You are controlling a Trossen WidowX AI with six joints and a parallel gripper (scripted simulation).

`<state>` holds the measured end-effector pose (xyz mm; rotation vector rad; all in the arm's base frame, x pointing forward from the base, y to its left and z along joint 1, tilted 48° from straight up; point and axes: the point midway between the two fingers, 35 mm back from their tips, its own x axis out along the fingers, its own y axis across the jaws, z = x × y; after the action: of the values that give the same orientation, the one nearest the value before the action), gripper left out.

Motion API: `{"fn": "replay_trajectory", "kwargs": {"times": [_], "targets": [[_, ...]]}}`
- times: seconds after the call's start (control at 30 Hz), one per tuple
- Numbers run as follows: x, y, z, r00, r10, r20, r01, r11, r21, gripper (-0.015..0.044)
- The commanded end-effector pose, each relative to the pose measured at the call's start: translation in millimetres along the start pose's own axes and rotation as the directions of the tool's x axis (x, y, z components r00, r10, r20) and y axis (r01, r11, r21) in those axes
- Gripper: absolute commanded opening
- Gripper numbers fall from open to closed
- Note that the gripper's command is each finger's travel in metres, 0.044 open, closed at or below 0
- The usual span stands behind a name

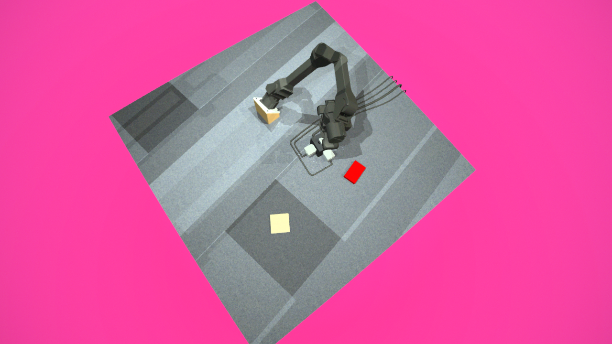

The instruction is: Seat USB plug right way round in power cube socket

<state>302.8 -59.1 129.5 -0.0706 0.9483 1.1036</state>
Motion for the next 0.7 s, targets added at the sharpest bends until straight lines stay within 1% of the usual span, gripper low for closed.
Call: {"fn": "replay_trajectory", "kwargs": {"times": [0.0, 0.33, 0.67], "targets": [[0.4, -0.1, -0.1, 1.0, 0.0, 0.0, 0.0, 0.992, -0.123, 0.0], [0.4, -0.1, -0.1, 1.0, 0.0, 0.0, 0.0, 0.933, -0.36, 0.0], [0.4, -0.1, -0.1, 1.0, 0.0, 0.0, 0.0, 0.931, -0.364, 0.0]]}}
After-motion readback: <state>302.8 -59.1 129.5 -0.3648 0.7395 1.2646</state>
